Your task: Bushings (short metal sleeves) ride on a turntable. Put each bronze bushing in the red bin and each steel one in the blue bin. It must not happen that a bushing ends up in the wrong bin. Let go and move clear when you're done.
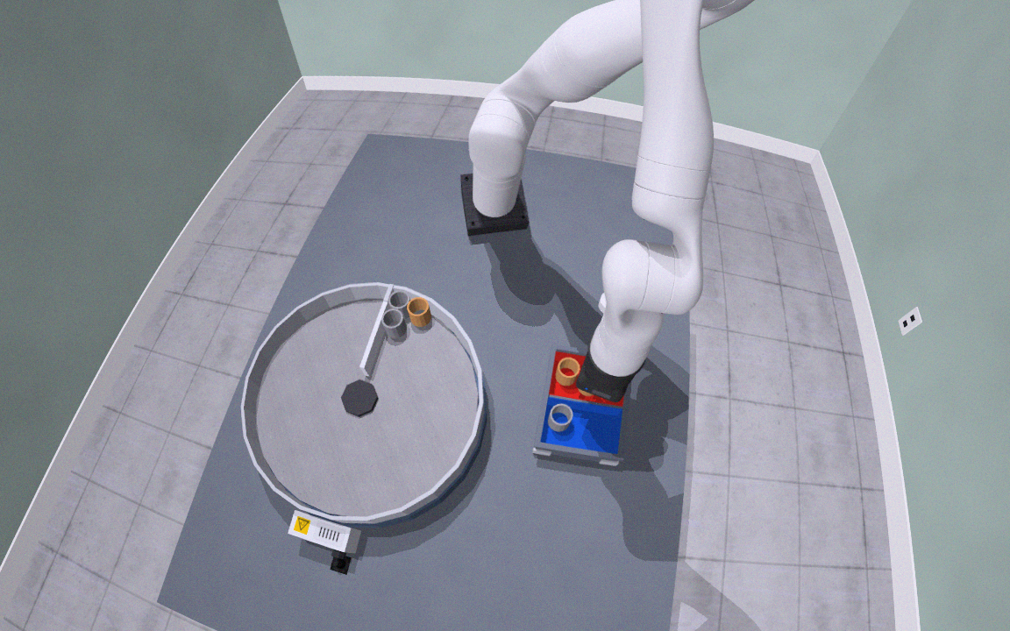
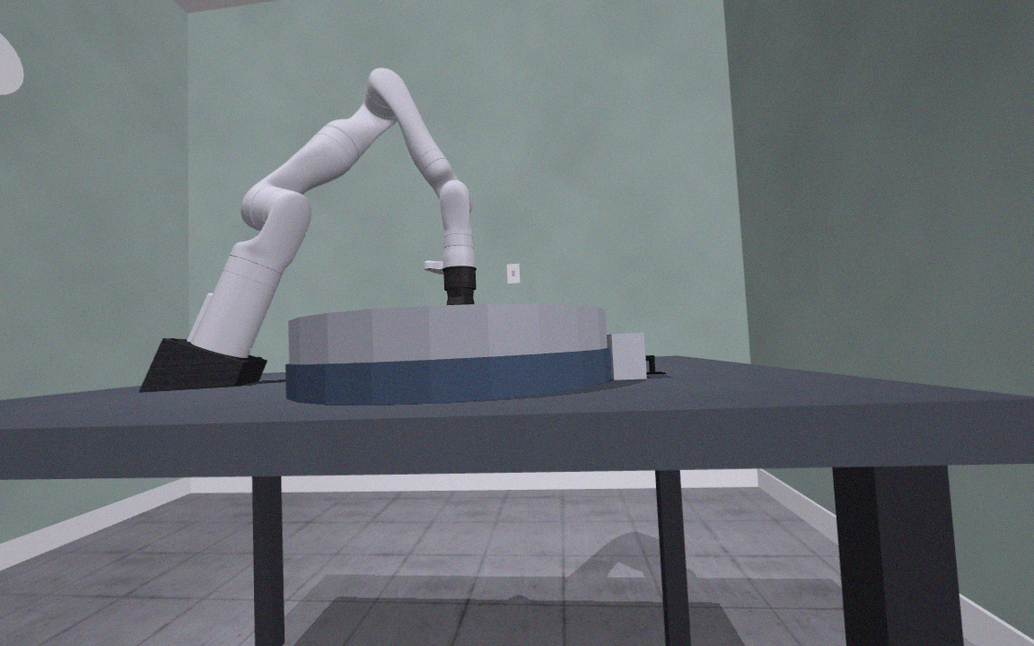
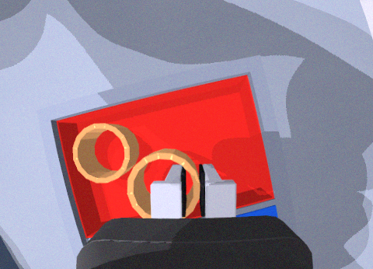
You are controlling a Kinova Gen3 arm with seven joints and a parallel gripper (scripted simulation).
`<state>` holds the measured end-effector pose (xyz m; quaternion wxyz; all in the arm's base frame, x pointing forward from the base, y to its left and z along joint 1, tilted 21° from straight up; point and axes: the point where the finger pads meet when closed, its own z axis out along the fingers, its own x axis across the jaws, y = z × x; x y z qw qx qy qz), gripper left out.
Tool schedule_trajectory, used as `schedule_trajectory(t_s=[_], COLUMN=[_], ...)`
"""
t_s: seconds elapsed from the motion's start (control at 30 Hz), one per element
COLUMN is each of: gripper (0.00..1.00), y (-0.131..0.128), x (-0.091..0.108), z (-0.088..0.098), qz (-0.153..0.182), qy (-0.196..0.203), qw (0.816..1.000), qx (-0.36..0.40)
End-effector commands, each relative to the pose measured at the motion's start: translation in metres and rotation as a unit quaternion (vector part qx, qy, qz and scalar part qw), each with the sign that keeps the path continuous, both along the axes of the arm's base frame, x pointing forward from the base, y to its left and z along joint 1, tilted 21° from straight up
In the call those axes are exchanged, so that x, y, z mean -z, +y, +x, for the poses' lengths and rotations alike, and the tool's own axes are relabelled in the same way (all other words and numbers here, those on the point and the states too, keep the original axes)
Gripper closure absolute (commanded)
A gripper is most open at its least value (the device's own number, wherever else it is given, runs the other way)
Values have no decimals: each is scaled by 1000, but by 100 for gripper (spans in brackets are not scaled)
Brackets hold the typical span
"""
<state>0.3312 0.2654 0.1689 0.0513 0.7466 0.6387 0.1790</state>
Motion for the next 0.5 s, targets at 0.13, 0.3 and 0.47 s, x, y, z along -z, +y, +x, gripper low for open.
schedule_trajectory(t_s=[0.13,0.3,0.47], gripper=[100,100,100], y=[-1,-1,-1], x=[6,6,6], z=[4,4,4], qz=[-1,-1,-1], qy=[0,0,0], qw=[1000,1000,1000], qx=[3,3,3])
